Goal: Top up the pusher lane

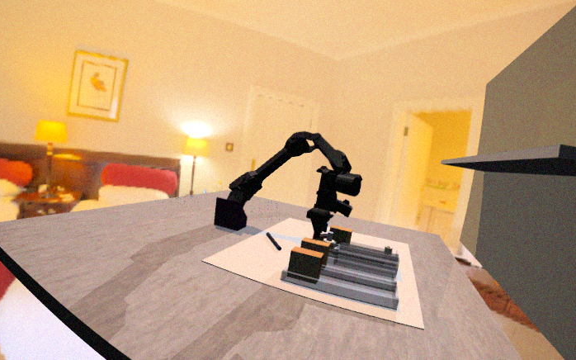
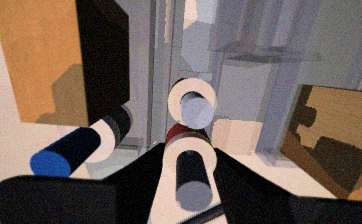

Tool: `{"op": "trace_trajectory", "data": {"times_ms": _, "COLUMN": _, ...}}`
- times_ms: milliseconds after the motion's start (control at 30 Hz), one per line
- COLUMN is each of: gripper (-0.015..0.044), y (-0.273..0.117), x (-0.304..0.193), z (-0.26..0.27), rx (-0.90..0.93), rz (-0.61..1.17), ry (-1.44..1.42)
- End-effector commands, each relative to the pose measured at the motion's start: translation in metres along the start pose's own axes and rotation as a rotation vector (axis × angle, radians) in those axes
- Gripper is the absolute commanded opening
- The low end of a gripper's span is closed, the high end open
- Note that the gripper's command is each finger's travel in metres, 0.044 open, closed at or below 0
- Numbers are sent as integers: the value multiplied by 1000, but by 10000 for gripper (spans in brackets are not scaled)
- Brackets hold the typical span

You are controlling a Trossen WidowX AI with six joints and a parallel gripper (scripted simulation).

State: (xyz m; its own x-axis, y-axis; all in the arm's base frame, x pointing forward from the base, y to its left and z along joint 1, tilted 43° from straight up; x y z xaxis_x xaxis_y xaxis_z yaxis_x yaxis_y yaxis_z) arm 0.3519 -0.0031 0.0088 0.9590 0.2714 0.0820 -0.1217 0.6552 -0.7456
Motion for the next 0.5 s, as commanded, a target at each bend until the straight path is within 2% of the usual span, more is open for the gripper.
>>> {"op": "trace_trajectory", "data": {"times_ms": 0, "gripper": 0, "y": -1, "x": 6, "z": 1, "rx": 4, "rz": -24, "ry": -12}}
{"op": "trace_trajectory", "data": {"times_ms": 467, "gripper": 0, "y": 4, "x": 6, "z": 1, "rx": 4, "rz": -24, "ry": -12}}
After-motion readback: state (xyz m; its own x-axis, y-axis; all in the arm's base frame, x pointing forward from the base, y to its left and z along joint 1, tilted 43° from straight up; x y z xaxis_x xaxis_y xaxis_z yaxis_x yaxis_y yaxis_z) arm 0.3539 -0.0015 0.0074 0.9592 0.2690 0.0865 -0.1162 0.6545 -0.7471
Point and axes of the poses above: the point midway between the two fingers, 35 mm back from their tips, its own y axis out along the fingers, its own z axis across the jaws, x = y × z, the point moved 3 cm from there along -y, back along the fingers, and after that the axes turned 9 degrees about -y, right-handed, at the moved point
